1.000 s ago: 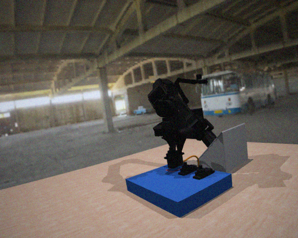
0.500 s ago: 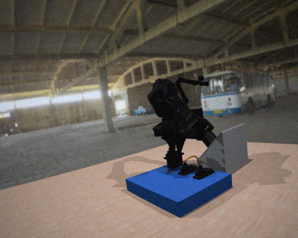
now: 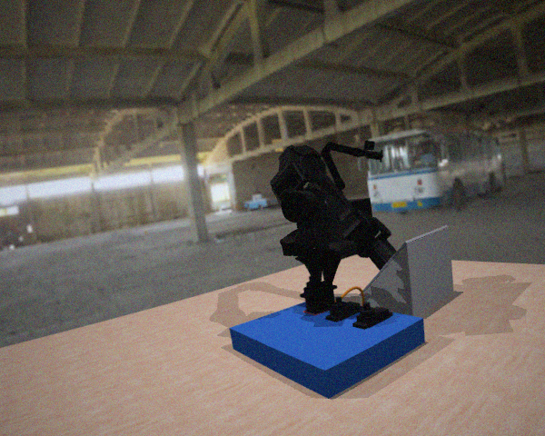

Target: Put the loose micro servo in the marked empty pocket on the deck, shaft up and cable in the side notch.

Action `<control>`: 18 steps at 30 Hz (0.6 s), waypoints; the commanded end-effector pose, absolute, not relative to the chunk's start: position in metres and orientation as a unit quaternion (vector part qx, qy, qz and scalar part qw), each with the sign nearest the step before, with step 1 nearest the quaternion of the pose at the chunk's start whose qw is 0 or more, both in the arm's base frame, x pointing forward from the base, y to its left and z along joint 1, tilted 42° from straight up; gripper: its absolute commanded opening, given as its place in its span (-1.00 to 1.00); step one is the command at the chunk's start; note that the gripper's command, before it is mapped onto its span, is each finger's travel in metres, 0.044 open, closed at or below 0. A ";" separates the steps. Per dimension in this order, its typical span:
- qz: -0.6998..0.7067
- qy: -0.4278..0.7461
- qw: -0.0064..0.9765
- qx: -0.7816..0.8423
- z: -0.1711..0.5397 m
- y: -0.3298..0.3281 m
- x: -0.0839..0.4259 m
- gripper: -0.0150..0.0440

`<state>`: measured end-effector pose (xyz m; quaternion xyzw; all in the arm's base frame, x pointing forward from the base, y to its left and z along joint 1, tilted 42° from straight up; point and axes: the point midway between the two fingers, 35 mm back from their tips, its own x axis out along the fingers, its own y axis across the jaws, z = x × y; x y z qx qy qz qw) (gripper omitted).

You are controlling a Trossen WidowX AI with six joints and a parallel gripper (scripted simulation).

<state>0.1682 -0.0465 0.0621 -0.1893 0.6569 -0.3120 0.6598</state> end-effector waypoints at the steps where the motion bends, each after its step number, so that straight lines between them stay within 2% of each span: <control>1: -0.312 0.655 0.661 -0.192 0.060 -0.049 0.169 -0.49; 18: -0.312 0.655 0.661 -0.192 0.047 -0.061 0.168 -0.49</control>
